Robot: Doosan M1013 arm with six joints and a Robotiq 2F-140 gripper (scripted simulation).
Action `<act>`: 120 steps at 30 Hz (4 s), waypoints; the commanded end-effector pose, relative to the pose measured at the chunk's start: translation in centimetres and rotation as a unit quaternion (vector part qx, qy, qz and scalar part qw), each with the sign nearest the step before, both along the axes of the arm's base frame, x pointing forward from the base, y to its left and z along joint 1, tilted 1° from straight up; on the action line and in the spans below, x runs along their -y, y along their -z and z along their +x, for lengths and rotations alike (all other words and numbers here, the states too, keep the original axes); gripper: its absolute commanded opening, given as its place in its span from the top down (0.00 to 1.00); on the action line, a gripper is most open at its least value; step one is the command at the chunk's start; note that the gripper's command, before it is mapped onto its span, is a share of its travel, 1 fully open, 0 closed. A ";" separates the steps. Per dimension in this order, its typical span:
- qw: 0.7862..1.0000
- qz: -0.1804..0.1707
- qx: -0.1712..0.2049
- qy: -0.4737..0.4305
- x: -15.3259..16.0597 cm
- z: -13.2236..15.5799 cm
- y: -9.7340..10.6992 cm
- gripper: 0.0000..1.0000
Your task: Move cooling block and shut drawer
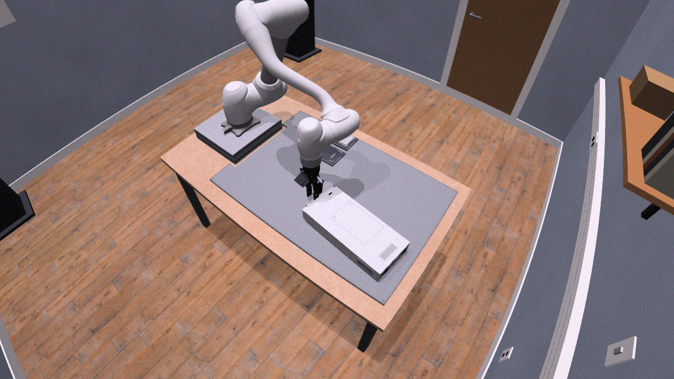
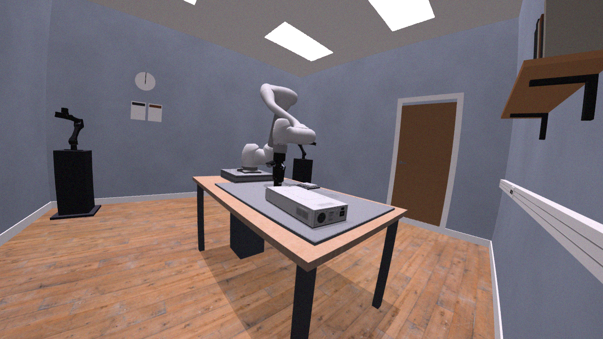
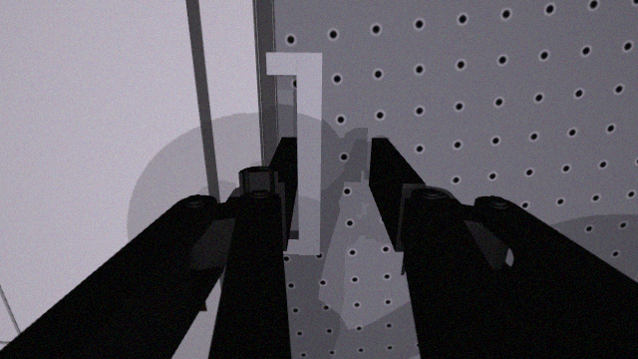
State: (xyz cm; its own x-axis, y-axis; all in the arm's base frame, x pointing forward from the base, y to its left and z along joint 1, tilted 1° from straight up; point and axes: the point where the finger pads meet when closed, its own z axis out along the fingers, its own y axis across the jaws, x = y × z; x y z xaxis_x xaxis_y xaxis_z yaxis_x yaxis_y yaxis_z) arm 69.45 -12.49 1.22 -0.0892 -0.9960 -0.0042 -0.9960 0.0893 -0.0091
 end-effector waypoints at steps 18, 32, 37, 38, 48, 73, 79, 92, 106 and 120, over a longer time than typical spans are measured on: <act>1.000 0.000 0.001 0.000 0.0 -0.2 -0.1 0.66; 1.000 0.000 0.001 0.000 -0.1 -0.6 -0.1 0.66; 1.000 0.000 0.001 0.000 -0.1 -0.8 -0.1 0.66; 1.000 0.000 0.001 0.000 -0.1 -0.8 -0.1 0.66; 1.000 0.000 0.001 0.000 -0.1 -1.1 -0.1 0.66; 1.000 0.000 0.001 0.000 -0.2 -1.8 -0.1 0.66; 1.000 0.000 0.001 0.000 -0.2 -2.0 -0.1 0.66; 1.000 0.000 0.001 0.000 -0.2 -2.4 -0.1 0.66; 1.000 0.000 0.001 0.000 -0.3 -2.8 -0.1 0.66; 1.000 0.000 0.001 0.000 -0.3 -3.0 -0.1 0.66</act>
